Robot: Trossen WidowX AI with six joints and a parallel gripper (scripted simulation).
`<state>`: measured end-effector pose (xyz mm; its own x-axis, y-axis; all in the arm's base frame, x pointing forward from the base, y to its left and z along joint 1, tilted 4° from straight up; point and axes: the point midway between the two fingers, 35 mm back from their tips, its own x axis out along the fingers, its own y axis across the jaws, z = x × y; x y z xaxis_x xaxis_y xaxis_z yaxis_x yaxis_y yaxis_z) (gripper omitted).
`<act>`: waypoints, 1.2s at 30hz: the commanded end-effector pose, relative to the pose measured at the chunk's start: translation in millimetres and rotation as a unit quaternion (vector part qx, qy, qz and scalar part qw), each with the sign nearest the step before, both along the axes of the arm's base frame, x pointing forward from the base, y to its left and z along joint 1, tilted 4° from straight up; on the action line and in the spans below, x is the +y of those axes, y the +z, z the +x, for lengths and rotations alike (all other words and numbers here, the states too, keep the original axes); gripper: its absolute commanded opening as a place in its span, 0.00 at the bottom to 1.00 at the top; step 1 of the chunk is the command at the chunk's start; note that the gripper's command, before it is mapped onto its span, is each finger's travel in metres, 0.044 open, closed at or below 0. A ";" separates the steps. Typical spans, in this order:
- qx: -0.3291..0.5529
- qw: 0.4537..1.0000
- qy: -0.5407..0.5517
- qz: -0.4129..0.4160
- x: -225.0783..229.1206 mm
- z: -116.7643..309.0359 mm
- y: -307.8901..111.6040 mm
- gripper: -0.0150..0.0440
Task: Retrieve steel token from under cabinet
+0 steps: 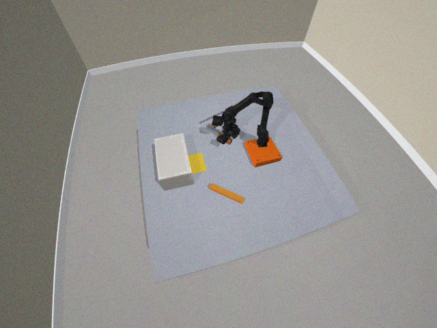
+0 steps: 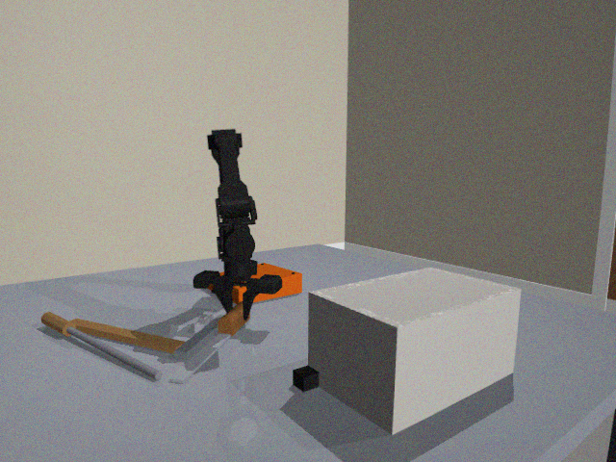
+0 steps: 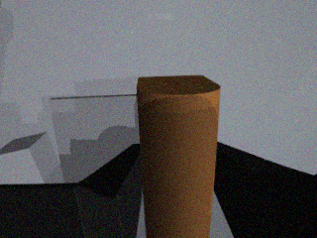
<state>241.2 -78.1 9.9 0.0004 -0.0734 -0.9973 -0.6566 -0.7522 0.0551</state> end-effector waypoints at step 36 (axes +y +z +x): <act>0.007 0.995 0.095 0.000 -0.7 -0.3 0.1 0.59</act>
<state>240.8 -78.7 10.0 0.0000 -0.0735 -0.9973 -0.5009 -0.8632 0.0636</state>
